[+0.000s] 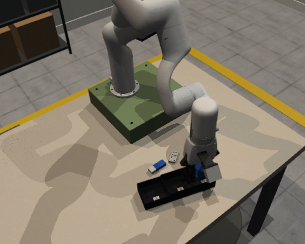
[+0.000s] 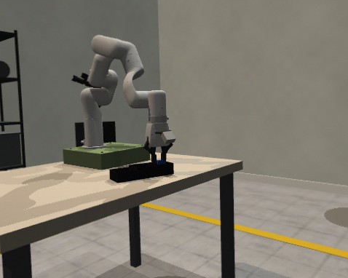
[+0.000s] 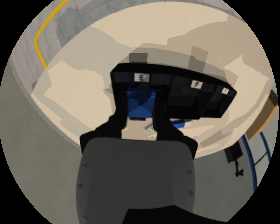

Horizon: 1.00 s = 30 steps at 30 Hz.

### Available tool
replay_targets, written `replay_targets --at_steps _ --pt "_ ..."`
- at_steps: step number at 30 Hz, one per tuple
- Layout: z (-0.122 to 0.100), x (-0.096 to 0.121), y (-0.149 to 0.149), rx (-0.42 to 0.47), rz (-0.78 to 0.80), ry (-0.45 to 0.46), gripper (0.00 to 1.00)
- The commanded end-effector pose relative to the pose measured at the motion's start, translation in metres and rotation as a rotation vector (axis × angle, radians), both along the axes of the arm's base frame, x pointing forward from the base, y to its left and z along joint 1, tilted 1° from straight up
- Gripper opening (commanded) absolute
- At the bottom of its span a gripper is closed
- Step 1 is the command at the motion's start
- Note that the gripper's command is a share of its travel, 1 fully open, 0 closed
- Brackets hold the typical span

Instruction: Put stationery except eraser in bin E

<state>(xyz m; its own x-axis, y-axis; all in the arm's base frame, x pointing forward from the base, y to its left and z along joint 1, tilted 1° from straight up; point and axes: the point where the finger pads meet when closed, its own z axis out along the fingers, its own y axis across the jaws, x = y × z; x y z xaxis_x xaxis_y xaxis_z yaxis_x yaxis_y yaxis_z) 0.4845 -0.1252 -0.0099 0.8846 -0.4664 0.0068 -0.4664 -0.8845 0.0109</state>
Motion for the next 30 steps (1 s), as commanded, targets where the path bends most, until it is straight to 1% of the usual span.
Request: replay_targets --at_steps 1,5,13,28,29,30 --pt "-0.008 0.002 -0.001 -0.001 0.0 -0.005 0.0" --pt "-0.012 0.002 -0.001 -0.001 0.0 -0.005 0.0" --pt "-0.027 0.002 -0.001 -0.001 0.0 -0.005 0.0" --pt "-0.027 0.002 -0.001 -0.001 0.0 -0.005 0.0" --pt "-0.027 0.002 -0.001 -0.001 0.0 -0.005 0.47" --pt "-0.027 0.002 -0.001 -0.001 0.0 -0.005 0.47"
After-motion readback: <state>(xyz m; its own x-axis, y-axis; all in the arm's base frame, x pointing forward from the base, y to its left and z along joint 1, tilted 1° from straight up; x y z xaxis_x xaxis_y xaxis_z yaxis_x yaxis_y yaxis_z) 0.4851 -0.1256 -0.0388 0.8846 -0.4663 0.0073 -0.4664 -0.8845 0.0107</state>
